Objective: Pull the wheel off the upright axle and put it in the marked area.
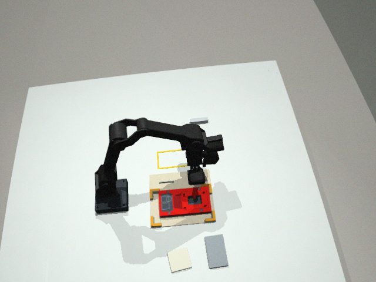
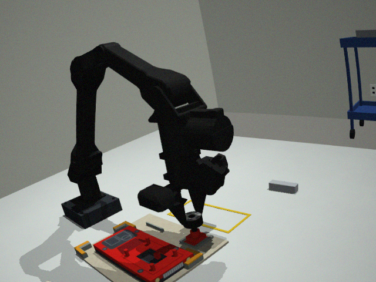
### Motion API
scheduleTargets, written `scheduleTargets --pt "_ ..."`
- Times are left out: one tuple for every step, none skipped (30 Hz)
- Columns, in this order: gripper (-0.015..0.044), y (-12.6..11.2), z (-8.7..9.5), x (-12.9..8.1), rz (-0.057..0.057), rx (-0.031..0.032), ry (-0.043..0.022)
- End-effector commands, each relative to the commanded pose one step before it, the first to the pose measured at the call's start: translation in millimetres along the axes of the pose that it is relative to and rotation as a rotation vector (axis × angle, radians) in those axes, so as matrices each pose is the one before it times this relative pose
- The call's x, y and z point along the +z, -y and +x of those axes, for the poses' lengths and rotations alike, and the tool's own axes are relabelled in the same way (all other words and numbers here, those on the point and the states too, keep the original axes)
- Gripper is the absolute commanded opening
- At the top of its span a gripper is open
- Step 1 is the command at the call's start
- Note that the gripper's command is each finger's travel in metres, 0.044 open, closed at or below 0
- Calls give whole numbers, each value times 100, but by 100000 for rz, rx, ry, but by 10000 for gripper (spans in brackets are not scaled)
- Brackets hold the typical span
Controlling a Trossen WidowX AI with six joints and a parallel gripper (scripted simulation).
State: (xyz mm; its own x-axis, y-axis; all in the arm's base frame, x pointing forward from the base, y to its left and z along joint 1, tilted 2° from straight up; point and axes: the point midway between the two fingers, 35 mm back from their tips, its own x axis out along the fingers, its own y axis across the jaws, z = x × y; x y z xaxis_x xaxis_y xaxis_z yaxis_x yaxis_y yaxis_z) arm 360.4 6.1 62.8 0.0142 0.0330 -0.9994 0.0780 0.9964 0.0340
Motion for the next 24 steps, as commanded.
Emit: scheduleTargets --pt "0 -19 -516 118 -387 -41 1014" --pt "0 0 -33 0 -4 -3 13" --pt "0 0 -33 0 -4 -3 13" --pt "0 0 -33 0 -4 -3 13" --pt "0 0 -33 0 -4 -3 13" --pt "0 0 -33 0 -4 -3 13" --pt "0 0 -33 0 -4 -3 13" --pt "0 0 -33 0 -4 -3 13" --pt "0 0 -33 0 -4 -3 13" --pt "0 0 -33 0 -4 -3 13" --pt "0 0 -33 0 -4 -3 13" --pt "0 0 -33 0 -4 -3 13" --pt "0 0 -33 0 -4 -3 13" --pt "0 0 -33 0 -4 -3 13" --pt "0 0 -33 0 -4 -3 13" --pt "0 0 -33 0 -4 -3 13" --pt "0 0 -33 -1 -4 -3 13" --pt "0 0 -33 -1 -4 -3 13" --pt "0 0 -33 -1 -4 -3 13" --pt "0 0 -33 -1 -4 -3 13" --pt "0 0 -33 -1 -4 -3 13" --pt "0 0 -33 -1 -4 -3 13" --pt "0 0 -33 -1 -4 -3 13" --pt "0 0 -33 -1 -4 -3 13"
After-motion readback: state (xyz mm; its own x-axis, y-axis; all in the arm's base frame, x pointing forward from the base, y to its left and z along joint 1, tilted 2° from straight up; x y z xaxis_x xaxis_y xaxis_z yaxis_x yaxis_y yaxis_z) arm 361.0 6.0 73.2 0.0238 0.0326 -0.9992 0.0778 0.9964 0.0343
